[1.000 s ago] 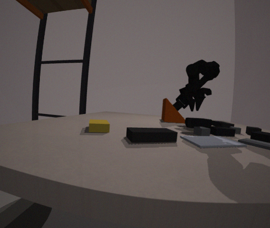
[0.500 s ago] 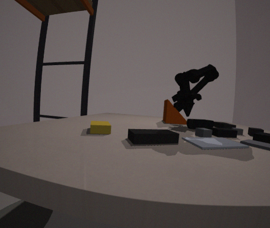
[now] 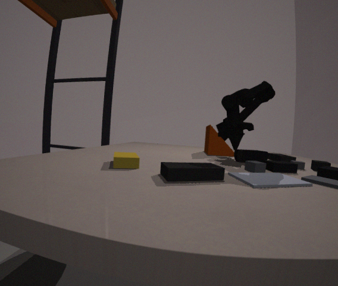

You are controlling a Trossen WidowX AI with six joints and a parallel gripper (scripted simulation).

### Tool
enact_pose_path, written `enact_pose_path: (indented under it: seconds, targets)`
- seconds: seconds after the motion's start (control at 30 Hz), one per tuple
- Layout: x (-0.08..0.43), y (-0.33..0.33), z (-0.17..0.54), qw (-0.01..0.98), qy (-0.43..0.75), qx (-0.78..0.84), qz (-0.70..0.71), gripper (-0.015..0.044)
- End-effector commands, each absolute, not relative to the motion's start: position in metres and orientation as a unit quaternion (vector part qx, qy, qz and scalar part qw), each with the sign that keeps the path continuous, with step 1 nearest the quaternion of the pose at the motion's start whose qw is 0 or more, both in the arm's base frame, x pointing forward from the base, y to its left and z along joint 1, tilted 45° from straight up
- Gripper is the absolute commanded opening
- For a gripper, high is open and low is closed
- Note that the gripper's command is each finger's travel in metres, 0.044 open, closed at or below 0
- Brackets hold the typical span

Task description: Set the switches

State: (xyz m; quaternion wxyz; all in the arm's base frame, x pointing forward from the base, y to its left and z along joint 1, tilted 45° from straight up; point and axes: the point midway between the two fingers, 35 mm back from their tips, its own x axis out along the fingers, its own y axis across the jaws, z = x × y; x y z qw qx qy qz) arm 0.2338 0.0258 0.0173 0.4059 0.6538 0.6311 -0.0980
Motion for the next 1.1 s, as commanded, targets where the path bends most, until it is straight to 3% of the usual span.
enact_pose_path:
  seconds: [0.0,1.07]
  targets:
    - [0.236,0.03,0.012,0.403,0.643,0.642,-0.108,0.0]
    - [0.242,0.053,-0.01,0.4,0.677,0.604,-0.133,0.0]
